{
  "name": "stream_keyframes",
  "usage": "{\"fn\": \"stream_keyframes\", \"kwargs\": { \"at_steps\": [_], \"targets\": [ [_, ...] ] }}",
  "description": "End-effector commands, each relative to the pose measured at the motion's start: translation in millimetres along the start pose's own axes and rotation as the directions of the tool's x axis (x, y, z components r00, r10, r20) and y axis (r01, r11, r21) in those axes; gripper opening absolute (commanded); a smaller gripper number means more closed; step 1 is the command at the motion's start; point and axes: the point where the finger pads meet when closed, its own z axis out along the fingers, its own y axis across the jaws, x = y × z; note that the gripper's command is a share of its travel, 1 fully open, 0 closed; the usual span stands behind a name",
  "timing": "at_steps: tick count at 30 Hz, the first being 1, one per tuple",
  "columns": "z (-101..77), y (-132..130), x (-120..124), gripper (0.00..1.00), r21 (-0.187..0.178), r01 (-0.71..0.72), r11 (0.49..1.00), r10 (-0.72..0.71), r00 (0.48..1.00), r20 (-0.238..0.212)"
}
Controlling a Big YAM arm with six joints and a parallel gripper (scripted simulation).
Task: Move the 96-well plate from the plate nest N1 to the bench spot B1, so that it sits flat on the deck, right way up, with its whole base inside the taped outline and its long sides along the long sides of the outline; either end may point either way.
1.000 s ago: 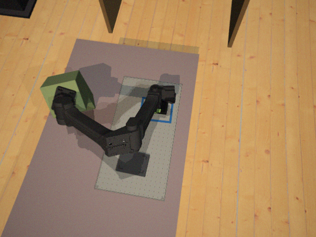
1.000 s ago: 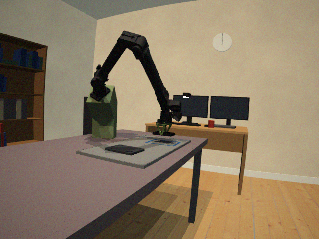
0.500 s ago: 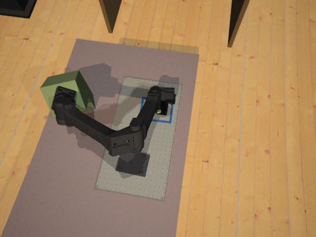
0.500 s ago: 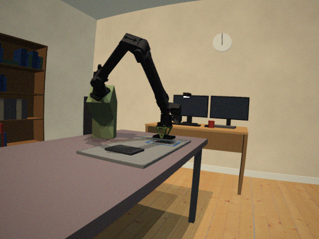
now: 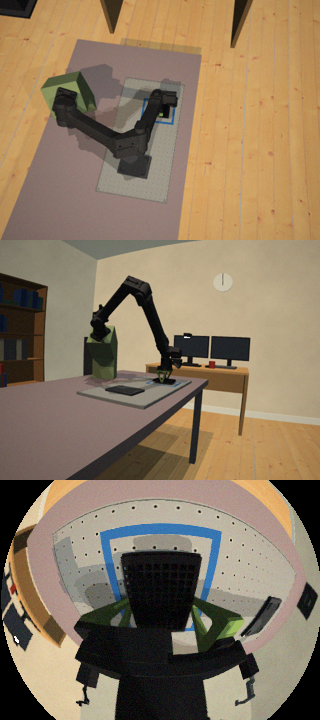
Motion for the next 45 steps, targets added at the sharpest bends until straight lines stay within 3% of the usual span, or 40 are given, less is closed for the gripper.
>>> {"fn": "stream_keyframes", "kwargs": {
  "at_steps": [1,13,14,25,45],
  "targets": [
    [-6.9,2,-7,0.00,-0.005,0.002,1.000,-0.002,1.000,0.020],
    [-6.9,2,-7,0.00,-0.005,0.002,1.000,-0.002,1.000,0.020],
    [-14.1,7,-11,0.00,-0.011,0.013,1.000,-0.012,0.999,0.042],
    [-1.8,4,0,0.00,-0.005,0.011,1.000,-0.011,1.000,0.016],
    [2.4,2,-2,0.00,-0.004,0.003,1.000,-0.003,1.000,0.016]
  ]
}}
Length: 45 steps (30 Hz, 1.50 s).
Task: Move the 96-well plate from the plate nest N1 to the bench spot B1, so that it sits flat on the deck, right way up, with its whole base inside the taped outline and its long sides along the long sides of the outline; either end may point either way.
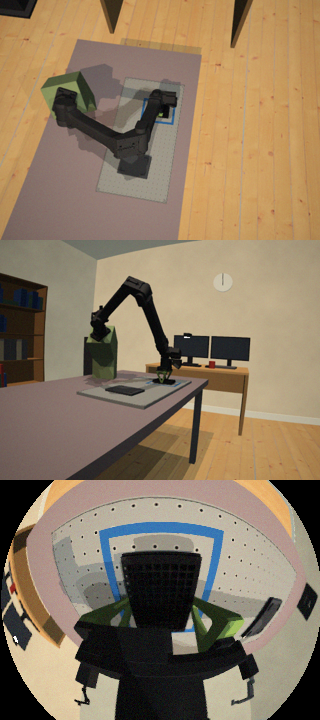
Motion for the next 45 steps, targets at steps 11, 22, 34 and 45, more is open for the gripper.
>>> {"fn": "stream_keyframes", "kwargs": {
  "at_steps": [11,22,34,45],
  "targets": [
    [1.2,1.4,-4.0,0.00,-0.004,-0.001,1.000,0.001,1.000,0.011],
    [2.9,-0.1,-7.4,0.00,-0.003,-0.009,1.000,0.009,1.000,0.015],
    [3.9,0.9,-6.8,0.00,-0.004,-0.004,1.000,0.004,1.000,0.015],
    [0.6,1.6,-6.5,1.00,-0.005,-0.002,1.000,0.002,1.000,0.016]
  ]
}}
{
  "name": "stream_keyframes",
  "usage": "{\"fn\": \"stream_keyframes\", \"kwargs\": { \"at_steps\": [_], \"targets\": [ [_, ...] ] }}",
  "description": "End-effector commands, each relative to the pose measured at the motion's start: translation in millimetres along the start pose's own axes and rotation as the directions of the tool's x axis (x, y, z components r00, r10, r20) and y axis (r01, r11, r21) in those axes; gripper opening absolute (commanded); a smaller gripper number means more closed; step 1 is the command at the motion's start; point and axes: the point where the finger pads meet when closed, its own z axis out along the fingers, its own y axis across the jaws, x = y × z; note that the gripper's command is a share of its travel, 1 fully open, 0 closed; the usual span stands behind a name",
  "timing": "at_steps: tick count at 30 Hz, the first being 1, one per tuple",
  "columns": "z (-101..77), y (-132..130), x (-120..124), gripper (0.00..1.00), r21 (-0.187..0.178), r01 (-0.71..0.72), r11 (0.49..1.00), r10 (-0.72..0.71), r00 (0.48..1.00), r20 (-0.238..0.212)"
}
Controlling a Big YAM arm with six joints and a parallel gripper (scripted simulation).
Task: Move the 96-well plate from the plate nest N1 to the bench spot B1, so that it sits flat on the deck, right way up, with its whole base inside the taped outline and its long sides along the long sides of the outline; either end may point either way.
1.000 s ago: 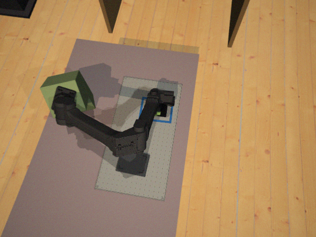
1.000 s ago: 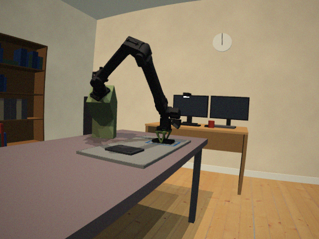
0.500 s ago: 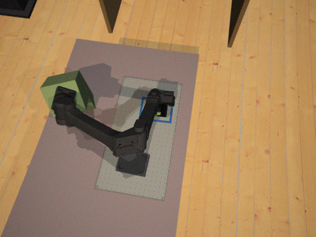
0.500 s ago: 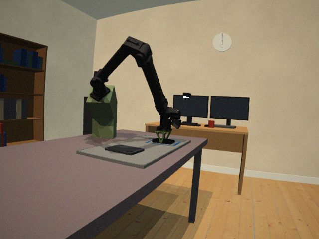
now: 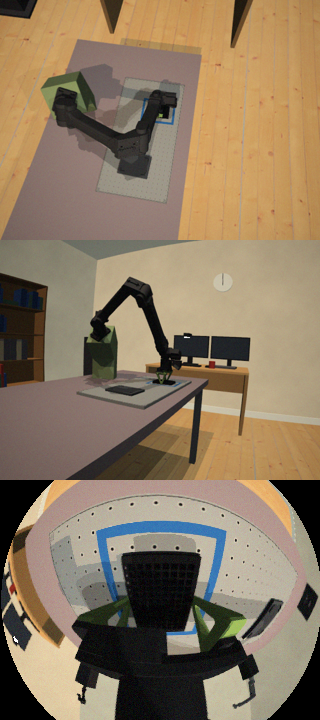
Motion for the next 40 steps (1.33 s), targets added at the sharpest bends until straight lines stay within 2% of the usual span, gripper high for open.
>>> {"fn": "stream_keyframes", "kwargs": {
  "at_steps": [1,20,21,25,34,40],
  "targets": [
    [-5.4,2,-7,1.00,-0.005,-0.002,1.000,0.003,1.000,0.016],
    [-5.4,2,-7,1.00,-0.005,-0.002,1.000,0.003,1.000,0.016],
    [-19.0,4,-12,1.00,-0.011,-0.002,1.000,0.003,0.999,0.033],
    [-24.2,4,-9,1.00,-0.008,0.001,1.000,-0.001,1.000,0.030],
    [-48.5,4,-12,1.00,-0.009,-0.004,1.000,0.005,0.999,0.034],
    [-48.5,4,-12,1.00,-0.009,-0.004,1.000,0.005,0.999,0.034]
  ]
}}
